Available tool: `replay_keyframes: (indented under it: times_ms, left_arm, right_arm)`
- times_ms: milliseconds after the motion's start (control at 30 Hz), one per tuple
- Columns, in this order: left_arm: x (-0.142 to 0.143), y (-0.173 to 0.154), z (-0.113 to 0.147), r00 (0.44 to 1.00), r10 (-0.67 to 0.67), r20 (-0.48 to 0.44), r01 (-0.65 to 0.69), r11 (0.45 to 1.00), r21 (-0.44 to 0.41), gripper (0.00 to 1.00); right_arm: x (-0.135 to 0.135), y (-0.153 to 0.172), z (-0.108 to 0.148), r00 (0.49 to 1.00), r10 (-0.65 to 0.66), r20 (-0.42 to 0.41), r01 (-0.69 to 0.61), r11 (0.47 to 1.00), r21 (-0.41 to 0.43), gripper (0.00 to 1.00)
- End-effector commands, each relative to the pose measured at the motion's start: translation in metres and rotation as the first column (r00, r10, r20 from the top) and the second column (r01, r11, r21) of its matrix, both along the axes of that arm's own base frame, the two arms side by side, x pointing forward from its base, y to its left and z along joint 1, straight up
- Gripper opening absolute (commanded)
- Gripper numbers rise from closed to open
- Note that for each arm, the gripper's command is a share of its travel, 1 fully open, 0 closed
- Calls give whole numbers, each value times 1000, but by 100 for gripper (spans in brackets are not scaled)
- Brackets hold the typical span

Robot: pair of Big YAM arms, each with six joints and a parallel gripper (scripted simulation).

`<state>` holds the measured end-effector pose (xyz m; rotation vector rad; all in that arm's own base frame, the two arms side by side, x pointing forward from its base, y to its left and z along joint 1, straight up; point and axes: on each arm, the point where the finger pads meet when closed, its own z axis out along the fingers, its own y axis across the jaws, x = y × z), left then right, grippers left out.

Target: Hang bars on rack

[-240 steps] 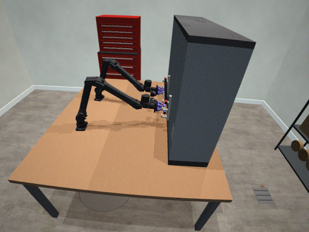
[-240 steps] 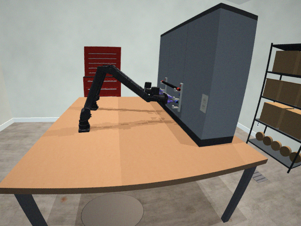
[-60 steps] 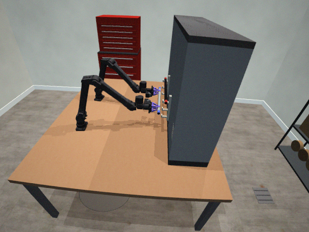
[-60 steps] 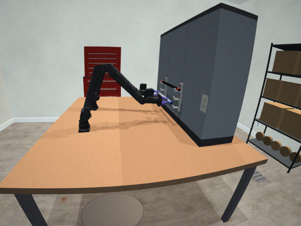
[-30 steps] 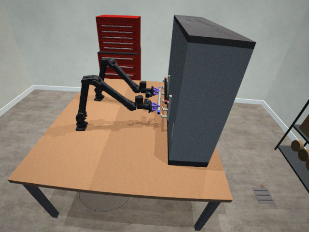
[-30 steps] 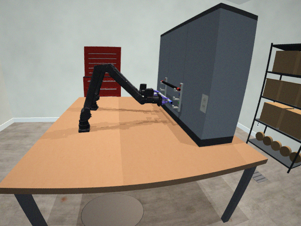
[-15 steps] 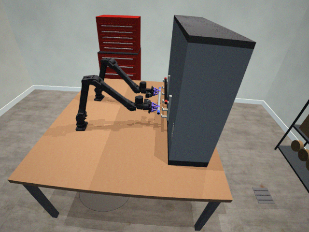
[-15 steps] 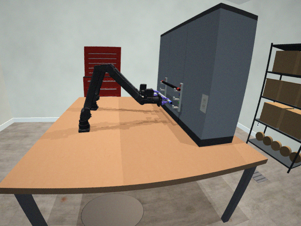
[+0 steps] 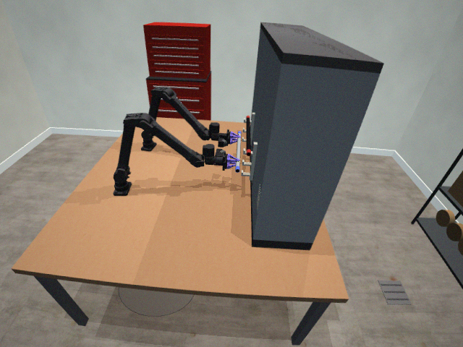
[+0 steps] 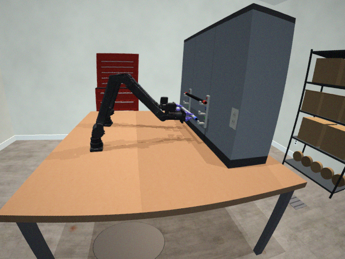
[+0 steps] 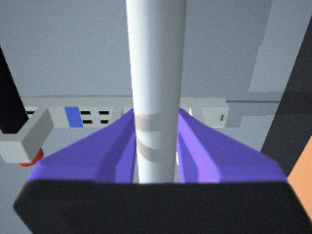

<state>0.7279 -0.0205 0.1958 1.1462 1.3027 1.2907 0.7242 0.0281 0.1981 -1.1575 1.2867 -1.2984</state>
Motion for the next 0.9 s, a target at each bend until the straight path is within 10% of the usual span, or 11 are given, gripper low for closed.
replay_keyframes:
  times_ms: [0, 867]
  left_arm:
    - [-1, 16, 26, 998, 24, 60, -24, 1000, -2, 0]
    - [-41, 9, 40, 998, 24, 60, -24, 1000, -2, 0]
  right_arm:
    - [-5, 1, 11, 999, -5, 44, 5, 1000, 19, 0]
    - [-44, 3, 24, 999, -5, 44, 5, 1000, 19, 0]
